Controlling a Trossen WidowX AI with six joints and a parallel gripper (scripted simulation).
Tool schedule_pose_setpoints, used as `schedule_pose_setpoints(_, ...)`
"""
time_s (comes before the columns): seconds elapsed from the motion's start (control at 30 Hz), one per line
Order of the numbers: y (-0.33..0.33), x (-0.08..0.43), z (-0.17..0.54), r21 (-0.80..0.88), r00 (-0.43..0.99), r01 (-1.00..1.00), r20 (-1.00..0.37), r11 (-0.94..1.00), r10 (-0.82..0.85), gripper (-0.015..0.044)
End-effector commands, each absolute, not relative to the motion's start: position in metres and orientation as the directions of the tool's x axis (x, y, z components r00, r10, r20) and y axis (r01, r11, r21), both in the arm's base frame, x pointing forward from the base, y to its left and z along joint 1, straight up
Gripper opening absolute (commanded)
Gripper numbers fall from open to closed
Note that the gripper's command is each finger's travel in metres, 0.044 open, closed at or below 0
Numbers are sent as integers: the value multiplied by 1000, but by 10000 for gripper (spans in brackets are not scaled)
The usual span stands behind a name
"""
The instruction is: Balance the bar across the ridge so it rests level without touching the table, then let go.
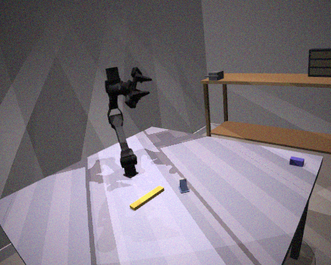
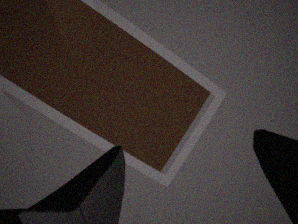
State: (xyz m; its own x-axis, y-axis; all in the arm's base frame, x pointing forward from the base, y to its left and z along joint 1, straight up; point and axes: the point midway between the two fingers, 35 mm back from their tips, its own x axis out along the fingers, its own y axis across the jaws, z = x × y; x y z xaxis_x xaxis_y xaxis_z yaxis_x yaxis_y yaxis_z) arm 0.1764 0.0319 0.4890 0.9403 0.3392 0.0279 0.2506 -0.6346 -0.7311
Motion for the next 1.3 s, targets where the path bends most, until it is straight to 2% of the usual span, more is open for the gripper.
schedule_pose_setpoints(0.0,13,204,466,-812,954,125,-59,-569,294,315)
schedule_pose_setpoints(0.3,-22,249,409,-888,942,-160,-268,-431,204,315)
schedule_pose_setpoints(0.6,-48,278,344,-854,863,-437,-486,-284,134,315)
schedule_pose_setpoints(0.93,-68,290,271,-703,699,-699,-710,-134,79,315)
schedule_pose_setpoints(1.27,-79,285,201,-460,459,-887,-887,-29,44,315)
